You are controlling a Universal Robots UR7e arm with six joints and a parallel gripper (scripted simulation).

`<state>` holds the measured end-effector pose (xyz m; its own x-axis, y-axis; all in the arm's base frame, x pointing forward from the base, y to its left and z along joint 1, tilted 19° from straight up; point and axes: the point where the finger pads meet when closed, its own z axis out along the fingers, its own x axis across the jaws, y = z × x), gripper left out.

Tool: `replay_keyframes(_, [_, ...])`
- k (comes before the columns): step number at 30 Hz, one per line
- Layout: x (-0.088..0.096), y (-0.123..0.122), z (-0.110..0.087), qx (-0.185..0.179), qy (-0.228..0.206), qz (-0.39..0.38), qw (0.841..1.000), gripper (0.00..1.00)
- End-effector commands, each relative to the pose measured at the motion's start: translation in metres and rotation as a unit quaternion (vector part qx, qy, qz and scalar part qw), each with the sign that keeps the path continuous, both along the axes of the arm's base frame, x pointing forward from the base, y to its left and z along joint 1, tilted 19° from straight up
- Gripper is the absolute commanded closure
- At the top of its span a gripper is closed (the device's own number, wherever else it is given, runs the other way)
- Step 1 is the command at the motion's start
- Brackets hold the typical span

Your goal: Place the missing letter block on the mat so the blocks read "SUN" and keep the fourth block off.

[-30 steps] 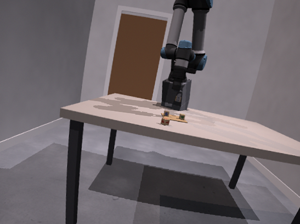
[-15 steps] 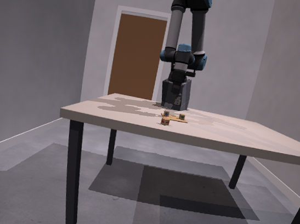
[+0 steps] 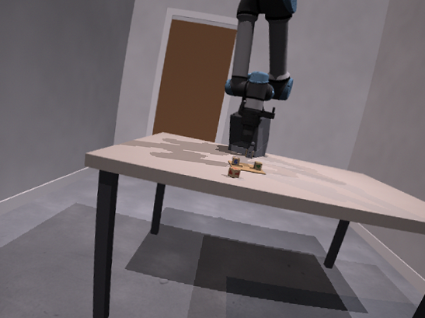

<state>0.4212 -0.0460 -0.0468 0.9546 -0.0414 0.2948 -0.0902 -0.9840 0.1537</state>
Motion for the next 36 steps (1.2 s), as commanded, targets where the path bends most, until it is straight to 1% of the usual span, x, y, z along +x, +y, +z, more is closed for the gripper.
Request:
replay_keyframes(1, [0.005, -0.003, -0.016, 0.0, 0.0, 0.0, 1.0, 0.43])
replay_keyframes(3, [0.005, -0.003, -0.016, 0.0, 0.0, 0.0, 1.0, 0.43])
replay_keyframes(9, [0.009, -0.005, -0.028, 0.0, 0.0, 0.0, 1.0, 0.43])
replay_keyframes(15, [0.01, -0.006, -0.034, 0.0, 0.0, 0.0, 1.0, 0.43])
replay_keyframes(36, [0.011, -0.006, -0.035, 0.0, 0.0, 0.0, 1.0, 0.43])
